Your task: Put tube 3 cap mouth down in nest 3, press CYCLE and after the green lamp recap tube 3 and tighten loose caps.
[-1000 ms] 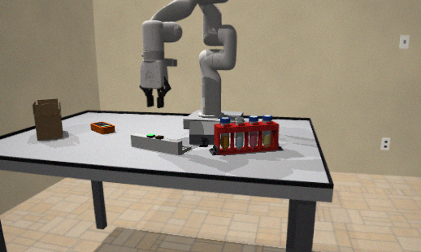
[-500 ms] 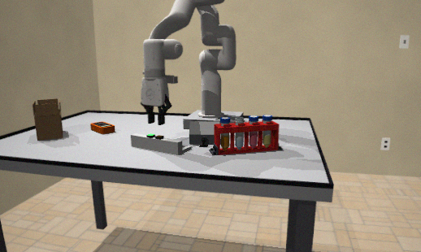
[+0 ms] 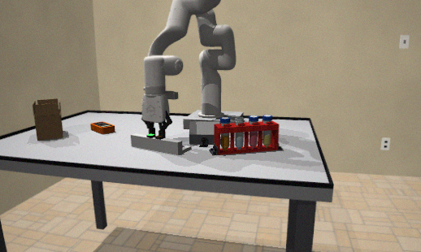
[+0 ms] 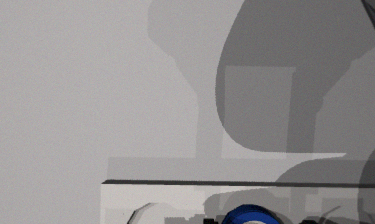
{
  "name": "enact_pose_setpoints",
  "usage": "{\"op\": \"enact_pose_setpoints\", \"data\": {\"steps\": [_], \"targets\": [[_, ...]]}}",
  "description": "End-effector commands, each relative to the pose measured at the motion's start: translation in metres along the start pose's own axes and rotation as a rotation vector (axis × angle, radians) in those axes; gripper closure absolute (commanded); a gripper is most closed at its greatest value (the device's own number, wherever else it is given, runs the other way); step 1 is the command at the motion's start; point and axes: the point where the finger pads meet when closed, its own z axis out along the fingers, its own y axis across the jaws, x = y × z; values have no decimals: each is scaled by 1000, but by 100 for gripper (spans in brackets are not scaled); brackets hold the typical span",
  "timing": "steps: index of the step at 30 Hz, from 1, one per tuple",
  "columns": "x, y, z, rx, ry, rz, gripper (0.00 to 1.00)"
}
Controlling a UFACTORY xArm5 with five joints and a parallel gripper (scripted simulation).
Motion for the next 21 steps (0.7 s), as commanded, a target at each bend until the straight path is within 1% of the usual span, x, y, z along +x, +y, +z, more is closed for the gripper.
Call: {"op": "enact_pose_setpoints", "data": {"steps": [1, 21], "targets": [[-3, 0, 0, -10, -6, 0, 54], [-2, 0, 8, -10, -6, 0, 54]]}}
